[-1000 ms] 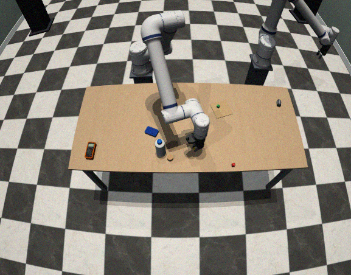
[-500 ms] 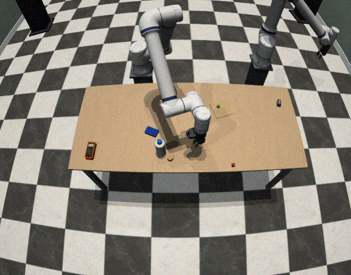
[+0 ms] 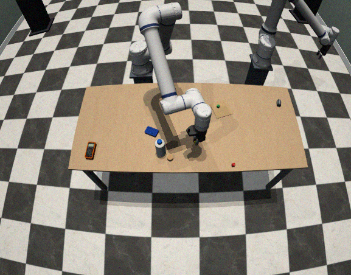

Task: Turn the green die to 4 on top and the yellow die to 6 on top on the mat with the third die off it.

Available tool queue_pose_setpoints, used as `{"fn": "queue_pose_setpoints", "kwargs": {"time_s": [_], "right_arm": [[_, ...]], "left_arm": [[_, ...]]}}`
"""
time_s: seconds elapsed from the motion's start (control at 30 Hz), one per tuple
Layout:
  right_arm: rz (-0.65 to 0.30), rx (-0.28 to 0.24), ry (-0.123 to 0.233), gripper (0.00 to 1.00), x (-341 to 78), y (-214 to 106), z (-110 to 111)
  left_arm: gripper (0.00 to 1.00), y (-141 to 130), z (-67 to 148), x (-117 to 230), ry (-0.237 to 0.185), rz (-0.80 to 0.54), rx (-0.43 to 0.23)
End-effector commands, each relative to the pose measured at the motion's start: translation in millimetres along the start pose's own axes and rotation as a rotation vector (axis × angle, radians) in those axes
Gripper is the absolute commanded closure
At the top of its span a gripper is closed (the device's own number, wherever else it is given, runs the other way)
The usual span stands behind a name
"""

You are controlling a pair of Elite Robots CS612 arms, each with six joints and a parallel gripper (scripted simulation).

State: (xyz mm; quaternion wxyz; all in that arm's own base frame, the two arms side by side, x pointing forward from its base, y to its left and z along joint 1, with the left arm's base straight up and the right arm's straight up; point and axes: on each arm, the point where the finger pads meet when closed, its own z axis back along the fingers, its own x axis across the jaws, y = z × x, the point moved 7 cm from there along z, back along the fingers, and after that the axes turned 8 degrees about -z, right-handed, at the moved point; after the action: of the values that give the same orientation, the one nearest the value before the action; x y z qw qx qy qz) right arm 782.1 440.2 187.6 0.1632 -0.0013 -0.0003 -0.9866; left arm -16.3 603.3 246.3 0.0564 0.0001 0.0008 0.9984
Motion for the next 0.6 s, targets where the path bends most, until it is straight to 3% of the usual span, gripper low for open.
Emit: {"fn": "queue_pose_setpoints", "kwargs": {"time_s": [0.0, 0.1, 0.2, 0.3, 0.37, 0.57], "right_arm": [[0.002, 0.000, 0.003, 0.60, 0, -1, 2], [0.020, 0.000, 0.003, 0.60, 5, -15, 2], [0.068, 0.000, 0.003, 0.60, 21, -52, 3], [0.068, 0.000, 0.003, 0.60, 21, -52, 3], [0.110, 0.000, 0.003, 0.60, 36, -82, 3], [0.175, 0.000, 0.003, 0.60, 62, -129, 4]], "left_arm": [[0.00, 0, 1, 0, 0.000, 0.000, -0.001], [0.00, 0, 1, 0, 0.000, 0.000, -0.001], [0.00, 0, 1, 0, 0.000, 0.000, -0.001], [0.00, 0, 1, 0, 0.000, 0.000, -0.001], [0.00, 0, 1, 0, 0.000, 0.000, -0.001], [0.00, 0, 1, 0, 0.000, 0.000, -0.001]]}}
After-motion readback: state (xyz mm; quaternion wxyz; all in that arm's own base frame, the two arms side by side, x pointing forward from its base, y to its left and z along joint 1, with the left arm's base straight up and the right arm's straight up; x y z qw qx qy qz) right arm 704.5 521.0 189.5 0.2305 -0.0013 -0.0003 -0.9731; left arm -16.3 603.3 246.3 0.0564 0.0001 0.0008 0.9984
